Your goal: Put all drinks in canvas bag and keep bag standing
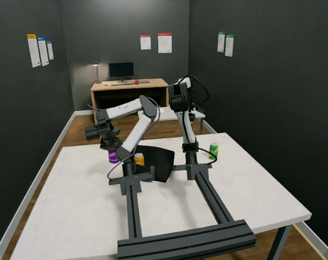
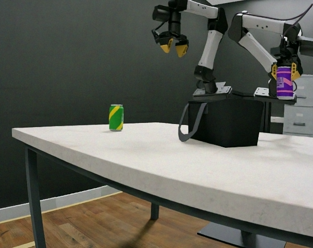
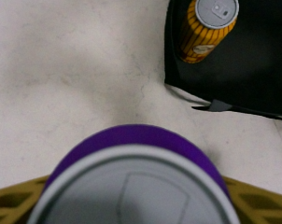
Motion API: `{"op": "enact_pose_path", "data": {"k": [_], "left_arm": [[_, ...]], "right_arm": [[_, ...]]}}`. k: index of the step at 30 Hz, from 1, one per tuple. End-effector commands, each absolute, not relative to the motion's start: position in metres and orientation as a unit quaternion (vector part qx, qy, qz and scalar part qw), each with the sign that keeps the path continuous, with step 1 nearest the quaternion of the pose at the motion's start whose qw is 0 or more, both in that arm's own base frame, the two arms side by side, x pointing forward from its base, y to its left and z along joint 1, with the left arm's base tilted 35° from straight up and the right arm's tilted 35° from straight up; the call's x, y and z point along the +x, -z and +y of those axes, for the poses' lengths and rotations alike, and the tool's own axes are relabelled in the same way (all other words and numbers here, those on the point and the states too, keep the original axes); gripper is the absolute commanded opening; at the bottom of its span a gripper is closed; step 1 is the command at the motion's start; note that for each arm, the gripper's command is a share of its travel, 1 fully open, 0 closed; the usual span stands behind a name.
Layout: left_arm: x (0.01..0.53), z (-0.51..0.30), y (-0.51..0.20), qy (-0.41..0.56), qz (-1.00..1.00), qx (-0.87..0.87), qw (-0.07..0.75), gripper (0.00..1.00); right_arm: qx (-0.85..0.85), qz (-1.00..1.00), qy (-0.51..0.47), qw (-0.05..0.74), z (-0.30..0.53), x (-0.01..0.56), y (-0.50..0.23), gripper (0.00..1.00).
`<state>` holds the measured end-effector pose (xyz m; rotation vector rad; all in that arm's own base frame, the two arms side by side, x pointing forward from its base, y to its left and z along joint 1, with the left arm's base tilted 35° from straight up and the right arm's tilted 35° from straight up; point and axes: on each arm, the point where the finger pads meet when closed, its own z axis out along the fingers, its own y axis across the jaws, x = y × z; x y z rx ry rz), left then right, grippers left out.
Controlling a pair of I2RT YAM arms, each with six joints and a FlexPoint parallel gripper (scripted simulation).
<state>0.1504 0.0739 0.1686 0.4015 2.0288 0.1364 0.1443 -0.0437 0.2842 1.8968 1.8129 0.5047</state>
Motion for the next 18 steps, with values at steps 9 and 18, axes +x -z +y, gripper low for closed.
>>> {"op": "enact_pose_path", "data": {"k": [9,18], "left_arm": [[0.164,0.057,-0.176,-0.062,0.843,0.141,0.515,0.67],[0.17,0.036,-0.176,-0.07,0.838,0.174,0.512,0.67]], "right_arm": [[0.684,0.662,-0.19,0.241,-0.042,0.144,-0.287,1.0],[0.684,0.662,-0.19,0.241,-0.042,0.144,-0.287,1.0]]}}
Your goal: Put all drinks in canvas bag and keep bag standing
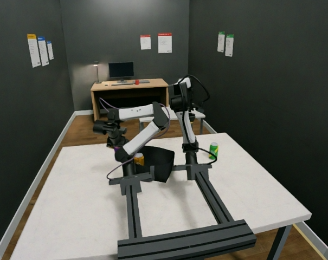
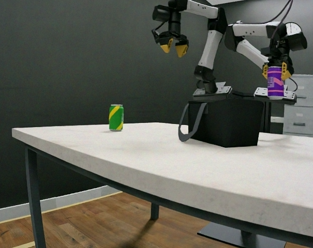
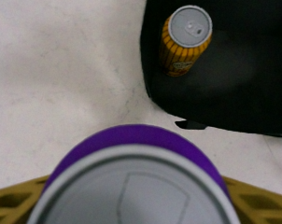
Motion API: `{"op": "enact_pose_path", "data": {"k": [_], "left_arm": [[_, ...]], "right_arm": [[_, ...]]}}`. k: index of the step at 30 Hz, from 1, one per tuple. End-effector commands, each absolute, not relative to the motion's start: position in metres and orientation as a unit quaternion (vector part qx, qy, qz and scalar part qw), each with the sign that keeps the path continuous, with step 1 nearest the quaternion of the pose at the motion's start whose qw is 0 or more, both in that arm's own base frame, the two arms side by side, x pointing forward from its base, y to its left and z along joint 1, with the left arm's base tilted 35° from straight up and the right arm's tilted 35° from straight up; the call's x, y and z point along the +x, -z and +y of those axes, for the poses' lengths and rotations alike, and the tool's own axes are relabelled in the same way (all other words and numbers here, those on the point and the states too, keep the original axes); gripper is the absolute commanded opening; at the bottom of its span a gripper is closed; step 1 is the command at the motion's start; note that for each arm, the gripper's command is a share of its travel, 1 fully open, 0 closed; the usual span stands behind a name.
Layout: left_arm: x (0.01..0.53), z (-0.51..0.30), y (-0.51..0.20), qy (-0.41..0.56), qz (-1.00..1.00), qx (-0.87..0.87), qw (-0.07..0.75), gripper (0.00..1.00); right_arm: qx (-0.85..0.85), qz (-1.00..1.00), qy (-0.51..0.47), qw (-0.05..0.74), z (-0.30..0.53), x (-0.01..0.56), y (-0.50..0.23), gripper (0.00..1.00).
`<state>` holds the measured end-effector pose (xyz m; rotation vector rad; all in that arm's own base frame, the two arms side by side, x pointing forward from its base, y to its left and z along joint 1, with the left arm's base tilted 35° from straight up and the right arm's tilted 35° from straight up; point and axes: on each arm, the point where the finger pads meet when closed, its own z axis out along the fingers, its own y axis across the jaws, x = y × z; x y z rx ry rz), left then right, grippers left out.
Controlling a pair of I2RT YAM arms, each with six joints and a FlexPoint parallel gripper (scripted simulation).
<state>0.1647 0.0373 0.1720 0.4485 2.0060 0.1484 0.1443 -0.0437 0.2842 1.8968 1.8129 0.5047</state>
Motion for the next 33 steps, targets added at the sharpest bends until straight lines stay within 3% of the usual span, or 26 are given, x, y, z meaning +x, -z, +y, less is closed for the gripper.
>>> {"op": "enact_pose_path", "data": {"k": [1,23,33], "left_arm": [[0.17,0.036,-0.176,-0.07,0.838,0.174,0.512,0.67],[0.189,0.014,-0.198,-0.111,0.839,0.134,0.516,0.67],[0.191,0.002,-0.193,-0.084,0.839,0.18,0.507,0.67]], "right_arm": [[0.684,0.662,-0.19,0.241,-0.042,0.144,-0.287,1.0],[0.684,0.662,-0.19,0.241,-0.042,0.144,-0.287,1.0],[0.684,0.662,-0.19,0.241,-0.042,0.144,-0.287,1.0]]}}
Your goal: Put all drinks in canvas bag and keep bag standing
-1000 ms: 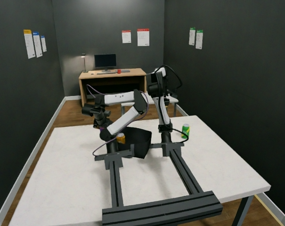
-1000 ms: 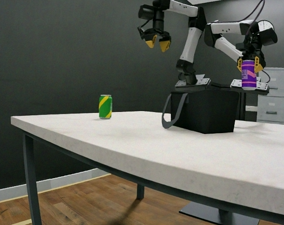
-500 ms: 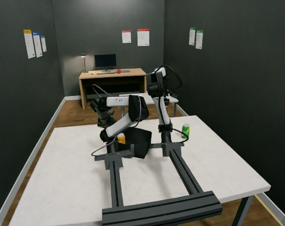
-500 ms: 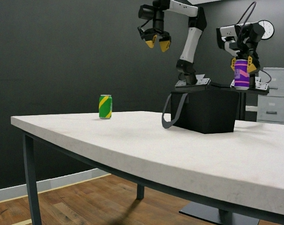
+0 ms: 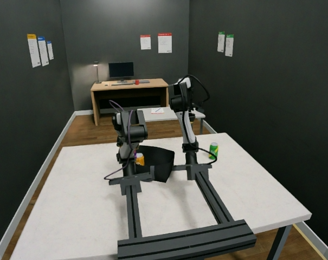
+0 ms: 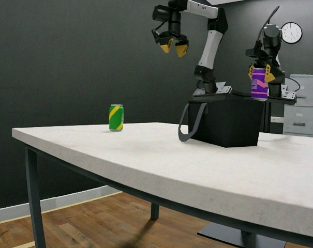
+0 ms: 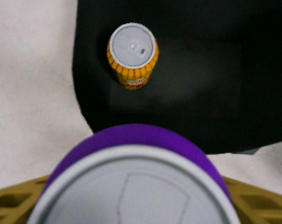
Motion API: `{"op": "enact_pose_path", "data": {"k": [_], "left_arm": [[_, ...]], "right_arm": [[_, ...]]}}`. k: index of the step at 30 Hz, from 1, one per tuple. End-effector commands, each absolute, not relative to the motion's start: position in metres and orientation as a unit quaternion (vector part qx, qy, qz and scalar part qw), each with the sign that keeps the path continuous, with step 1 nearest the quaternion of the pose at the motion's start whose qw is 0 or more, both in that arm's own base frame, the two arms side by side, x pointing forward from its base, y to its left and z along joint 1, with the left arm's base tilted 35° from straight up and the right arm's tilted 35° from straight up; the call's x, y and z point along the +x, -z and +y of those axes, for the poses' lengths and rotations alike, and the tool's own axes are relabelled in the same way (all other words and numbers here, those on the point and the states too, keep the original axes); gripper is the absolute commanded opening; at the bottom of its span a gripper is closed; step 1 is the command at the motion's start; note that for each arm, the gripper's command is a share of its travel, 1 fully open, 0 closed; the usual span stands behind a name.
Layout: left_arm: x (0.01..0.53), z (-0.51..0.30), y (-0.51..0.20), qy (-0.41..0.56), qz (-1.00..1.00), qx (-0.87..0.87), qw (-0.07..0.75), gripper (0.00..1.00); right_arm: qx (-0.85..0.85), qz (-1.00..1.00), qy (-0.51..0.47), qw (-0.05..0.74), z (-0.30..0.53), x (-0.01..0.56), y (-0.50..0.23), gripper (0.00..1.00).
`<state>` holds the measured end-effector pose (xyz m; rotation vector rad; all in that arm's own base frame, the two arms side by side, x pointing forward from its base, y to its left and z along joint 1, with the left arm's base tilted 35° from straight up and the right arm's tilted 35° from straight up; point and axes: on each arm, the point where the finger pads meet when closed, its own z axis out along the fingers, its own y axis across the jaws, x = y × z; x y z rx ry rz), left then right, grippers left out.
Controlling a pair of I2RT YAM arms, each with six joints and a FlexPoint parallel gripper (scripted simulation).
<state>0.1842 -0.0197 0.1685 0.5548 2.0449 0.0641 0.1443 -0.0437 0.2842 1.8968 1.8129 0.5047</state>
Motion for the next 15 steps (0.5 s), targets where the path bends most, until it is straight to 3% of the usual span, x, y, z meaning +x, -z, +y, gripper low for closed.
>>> {"op": "enact_pose_path", "data": {"k": [1,15], "left_arm": [[0.191,0.002,-0.193,-0.084,0.839,0.18,0.507,0.67],[0.188,0.0,-0.202,-0.087,0.837,0.176,0.511,0.67]], "right_arm": [[0.684,0.662,-0.19,0.241,-0.042,0.144,-0.287,1.0],[0.684,0.662,-0.19,0.241,-0.042,0.144,-0.287,1.0]]}}
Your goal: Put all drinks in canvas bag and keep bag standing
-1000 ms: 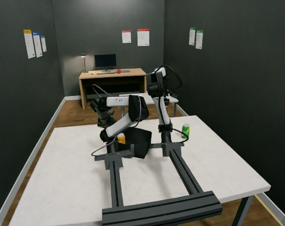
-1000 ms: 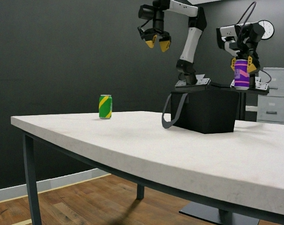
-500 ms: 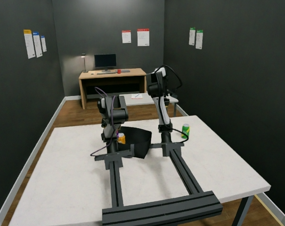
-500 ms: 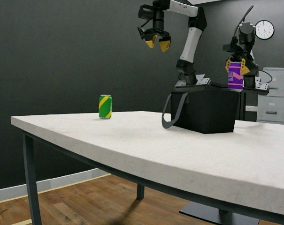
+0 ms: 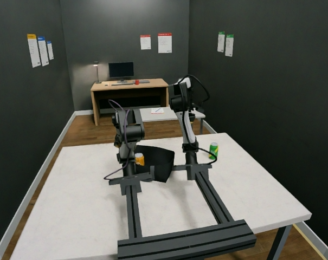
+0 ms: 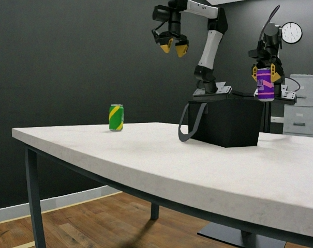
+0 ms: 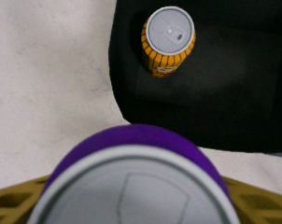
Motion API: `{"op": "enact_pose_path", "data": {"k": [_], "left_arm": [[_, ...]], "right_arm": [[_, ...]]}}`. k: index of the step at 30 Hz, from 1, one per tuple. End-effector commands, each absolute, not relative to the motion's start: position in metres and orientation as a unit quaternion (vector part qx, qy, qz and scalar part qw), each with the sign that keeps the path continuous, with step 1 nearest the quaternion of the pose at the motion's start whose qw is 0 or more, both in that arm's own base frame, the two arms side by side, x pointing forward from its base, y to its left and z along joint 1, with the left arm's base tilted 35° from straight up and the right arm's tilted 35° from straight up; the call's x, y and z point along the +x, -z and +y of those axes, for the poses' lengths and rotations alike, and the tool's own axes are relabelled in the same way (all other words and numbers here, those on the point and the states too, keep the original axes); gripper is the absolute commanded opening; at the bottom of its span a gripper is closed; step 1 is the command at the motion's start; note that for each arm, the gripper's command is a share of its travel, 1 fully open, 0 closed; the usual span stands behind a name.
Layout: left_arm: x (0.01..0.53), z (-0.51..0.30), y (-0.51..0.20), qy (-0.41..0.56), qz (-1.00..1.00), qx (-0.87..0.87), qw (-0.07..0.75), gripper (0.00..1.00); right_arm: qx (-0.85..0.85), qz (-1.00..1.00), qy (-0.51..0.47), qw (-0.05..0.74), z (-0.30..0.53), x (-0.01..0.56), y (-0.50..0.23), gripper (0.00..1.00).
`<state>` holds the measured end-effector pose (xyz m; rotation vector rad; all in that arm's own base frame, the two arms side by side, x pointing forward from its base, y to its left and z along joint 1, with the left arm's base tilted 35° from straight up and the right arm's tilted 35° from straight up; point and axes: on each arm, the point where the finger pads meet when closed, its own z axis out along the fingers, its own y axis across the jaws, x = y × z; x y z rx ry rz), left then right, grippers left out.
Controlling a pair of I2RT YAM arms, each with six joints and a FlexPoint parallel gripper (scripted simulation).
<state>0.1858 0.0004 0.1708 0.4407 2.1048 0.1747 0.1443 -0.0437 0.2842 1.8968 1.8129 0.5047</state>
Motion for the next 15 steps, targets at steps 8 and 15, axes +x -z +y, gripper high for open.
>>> {"op": "enact_pose_path", "data": {"k": [8,15], "left_arm": [[0.1879,-0.0013,-0.2052,-0.082,0.827,0.183,0.525,0.67],[0.1879,-0.0012,-0.2041,-0.083,0.828,0.176,0.526,0.67]], "right_arm": [[0.684,0.662,-0.19,0.241,-0.0418,0.1444,-0.2873,1.0],[0.684,0.662,-0.19,0.241,-0.0418,0.1444,-0.2873,1.0]]}}
